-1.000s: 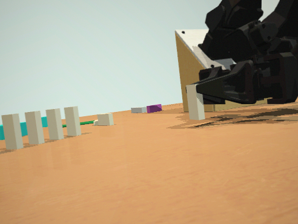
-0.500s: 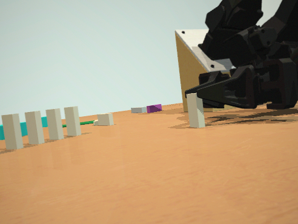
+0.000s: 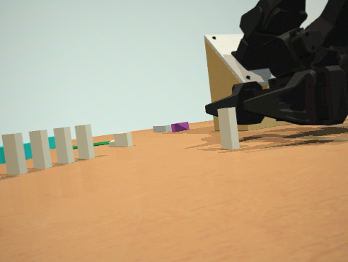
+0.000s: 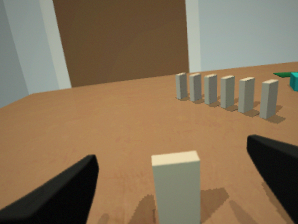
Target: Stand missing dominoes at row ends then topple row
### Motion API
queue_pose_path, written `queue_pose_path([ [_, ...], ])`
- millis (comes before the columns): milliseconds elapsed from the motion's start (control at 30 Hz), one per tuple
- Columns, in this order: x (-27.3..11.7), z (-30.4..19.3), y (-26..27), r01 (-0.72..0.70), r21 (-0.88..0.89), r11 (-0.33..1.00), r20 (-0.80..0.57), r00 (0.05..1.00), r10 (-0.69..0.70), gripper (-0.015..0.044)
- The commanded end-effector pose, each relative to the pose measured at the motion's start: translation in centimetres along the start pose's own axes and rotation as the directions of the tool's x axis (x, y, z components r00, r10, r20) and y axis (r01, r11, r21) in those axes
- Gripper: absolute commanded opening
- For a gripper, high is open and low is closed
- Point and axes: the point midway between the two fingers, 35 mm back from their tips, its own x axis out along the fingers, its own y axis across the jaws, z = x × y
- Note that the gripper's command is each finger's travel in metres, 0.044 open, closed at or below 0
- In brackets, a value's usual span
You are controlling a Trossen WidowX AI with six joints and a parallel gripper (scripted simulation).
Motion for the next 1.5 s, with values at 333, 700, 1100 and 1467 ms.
queue_pose_path([
  [333,1.4,4.3,0.7,-0.006,-0.065,0.998,-0.038,0.999,0.004,0.0440],
  [700,10.5,3.4,1.1,-0.091,-0.393,0.915,-0.508,0.851,-0.133,0.0440],
  [1100,5.6,6.7,-0.9,-0.125,-0.124,0.984,-0.979,0.176,-0.101,0.0440],
  [1467,3.0,8.8,0.0,-0.013,0.007,1.000,-1.000,0.017,0.008,0.0440],
])
